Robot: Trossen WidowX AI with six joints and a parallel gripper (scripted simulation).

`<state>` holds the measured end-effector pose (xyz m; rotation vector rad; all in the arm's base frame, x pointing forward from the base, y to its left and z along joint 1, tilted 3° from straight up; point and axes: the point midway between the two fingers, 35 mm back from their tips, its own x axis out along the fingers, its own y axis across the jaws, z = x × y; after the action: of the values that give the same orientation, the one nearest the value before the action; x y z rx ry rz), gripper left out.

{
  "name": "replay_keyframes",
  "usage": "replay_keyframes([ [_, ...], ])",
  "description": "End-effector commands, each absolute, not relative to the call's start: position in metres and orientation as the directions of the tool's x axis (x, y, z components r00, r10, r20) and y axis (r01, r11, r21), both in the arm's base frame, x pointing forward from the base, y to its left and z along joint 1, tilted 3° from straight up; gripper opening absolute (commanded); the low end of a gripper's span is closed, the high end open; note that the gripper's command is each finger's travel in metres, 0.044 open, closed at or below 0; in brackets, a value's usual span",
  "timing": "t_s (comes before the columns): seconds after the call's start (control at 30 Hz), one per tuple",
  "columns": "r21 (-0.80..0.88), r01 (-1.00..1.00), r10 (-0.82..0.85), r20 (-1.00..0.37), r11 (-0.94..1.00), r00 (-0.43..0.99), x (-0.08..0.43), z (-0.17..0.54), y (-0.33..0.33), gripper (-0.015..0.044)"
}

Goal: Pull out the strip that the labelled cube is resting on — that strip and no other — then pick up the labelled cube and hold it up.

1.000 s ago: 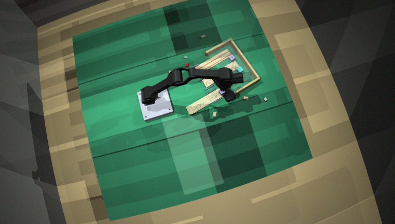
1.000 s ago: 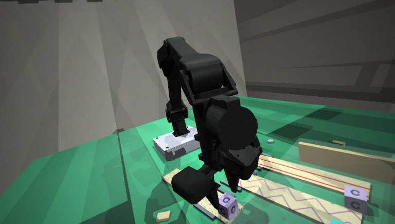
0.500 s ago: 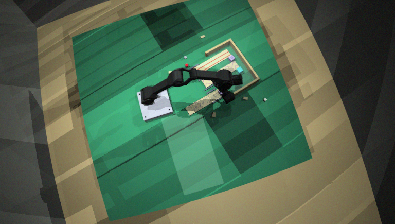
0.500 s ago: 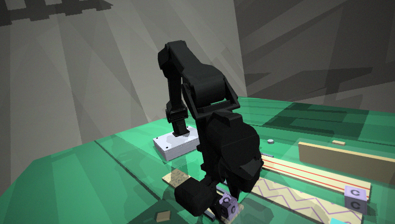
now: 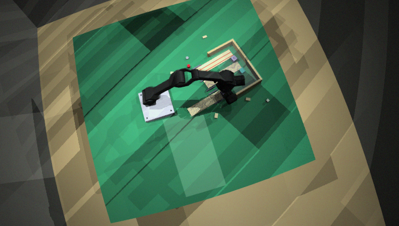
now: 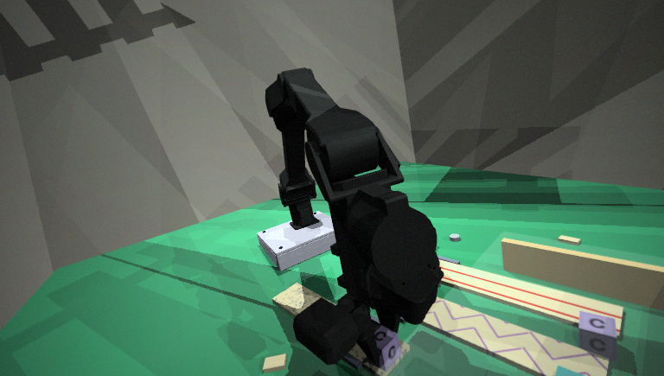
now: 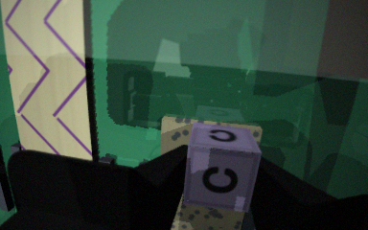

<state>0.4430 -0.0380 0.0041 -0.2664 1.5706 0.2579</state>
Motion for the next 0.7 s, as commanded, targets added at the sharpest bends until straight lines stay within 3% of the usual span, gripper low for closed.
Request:
replay_keyframes([
  [0.0,-0.003,-0.327,-0.008,-1.000,0.945,-0.014,0.443,0.005,-0.038,0.0013],
  [0.67,0.002,-0.324,-0.004,-1.000,0.946,-0.020,0.384,0.046,-0.033,0.0000],
])
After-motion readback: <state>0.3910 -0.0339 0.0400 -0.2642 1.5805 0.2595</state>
